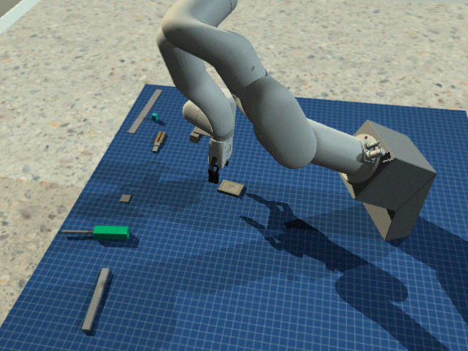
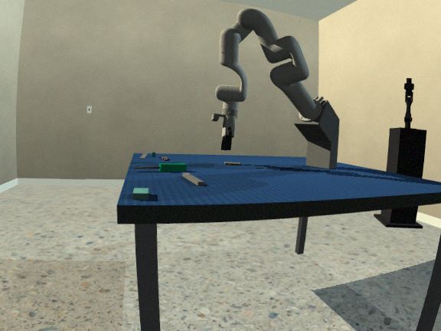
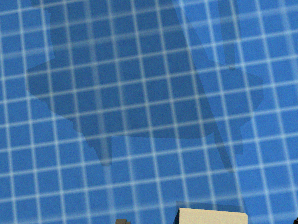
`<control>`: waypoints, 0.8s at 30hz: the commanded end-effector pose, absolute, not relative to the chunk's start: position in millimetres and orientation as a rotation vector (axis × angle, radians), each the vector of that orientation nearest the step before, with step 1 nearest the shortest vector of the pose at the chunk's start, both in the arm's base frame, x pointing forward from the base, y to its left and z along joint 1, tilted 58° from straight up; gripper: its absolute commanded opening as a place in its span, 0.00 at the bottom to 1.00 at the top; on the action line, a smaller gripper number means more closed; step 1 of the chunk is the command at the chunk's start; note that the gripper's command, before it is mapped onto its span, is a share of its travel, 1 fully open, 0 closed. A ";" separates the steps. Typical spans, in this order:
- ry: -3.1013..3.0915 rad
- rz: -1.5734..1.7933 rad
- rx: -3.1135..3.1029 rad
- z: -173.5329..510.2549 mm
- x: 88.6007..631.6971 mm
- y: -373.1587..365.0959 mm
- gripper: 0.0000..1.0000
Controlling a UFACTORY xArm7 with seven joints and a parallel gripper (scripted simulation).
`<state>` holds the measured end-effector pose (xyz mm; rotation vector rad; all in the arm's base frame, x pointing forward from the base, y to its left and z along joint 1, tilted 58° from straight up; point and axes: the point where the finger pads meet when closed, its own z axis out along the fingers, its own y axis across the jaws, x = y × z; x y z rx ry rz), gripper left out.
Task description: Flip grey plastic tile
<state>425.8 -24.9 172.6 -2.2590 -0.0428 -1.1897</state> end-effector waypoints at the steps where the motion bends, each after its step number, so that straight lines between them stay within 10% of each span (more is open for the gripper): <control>1: -0.016 -1.165 -2.285 165.0 421.1 -25.1 1.00; 24: 0.046 -1.094 -2.352 145.3 406.2 -24.6 1.00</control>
